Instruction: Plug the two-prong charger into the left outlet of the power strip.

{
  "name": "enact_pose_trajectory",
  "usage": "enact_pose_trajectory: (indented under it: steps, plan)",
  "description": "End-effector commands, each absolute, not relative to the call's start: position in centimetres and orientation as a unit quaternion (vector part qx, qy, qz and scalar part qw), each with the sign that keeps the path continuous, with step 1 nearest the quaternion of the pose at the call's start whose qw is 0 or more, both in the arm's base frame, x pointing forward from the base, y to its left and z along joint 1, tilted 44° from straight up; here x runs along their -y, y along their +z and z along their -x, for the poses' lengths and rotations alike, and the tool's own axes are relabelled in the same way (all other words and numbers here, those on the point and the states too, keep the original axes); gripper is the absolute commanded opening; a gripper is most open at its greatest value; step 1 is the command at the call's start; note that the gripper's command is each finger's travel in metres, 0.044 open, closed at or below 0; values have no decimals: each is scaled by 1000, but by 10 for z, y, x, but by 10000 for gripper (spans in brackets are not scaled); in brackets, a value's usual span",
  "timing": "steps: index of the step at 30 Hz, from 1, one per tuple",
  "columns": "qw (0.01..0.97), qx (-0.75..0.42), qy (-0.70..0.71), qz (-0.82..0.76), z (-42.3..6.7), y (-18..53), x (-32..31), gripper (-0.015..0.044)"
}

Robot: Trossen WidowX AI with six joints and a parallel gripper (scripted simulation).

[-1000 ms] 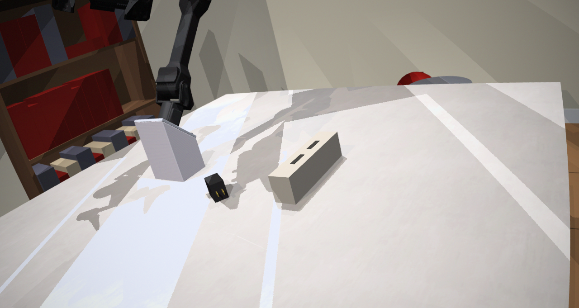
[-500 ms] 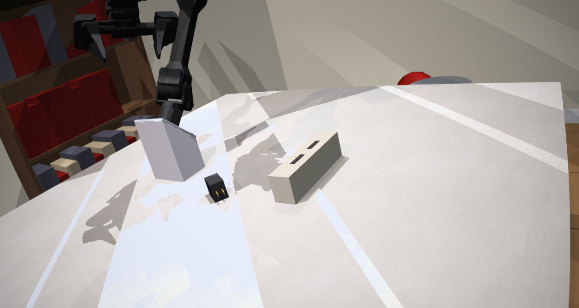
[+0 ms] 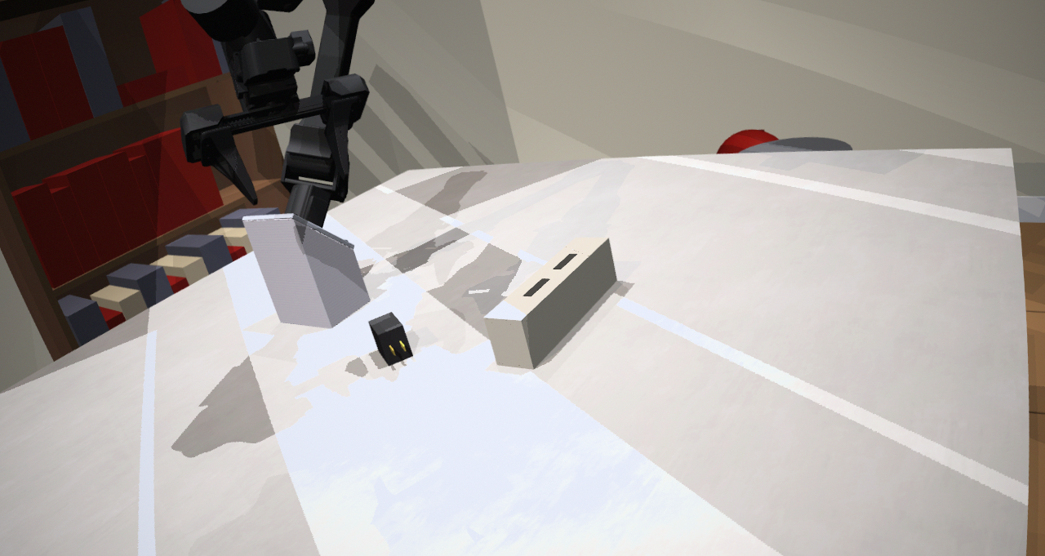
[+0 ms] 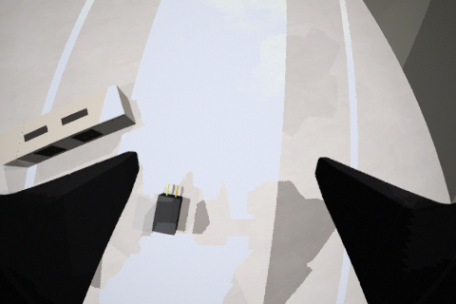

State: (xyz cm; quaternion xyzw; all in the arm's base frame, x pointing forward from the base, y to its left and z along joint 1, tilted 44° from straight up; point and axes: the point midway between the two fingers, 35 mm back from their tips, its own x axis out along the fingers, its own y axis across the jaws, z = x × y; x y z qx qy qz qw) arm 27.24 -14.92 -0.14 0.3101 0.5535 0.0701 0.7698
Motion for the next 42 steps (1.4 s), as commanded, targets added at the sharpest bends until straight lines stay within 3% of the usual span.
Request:
enact_pose_trajectory:
  steps: [1, 29, 42]
  plan:
    - [733, -589, 86, -328, -268, -18, 125, 440]
    - [526, -761, 147, -349, -224, -63, 5, 440]
    - [522, -764, 148, -348, -223, -71, -1, 440]
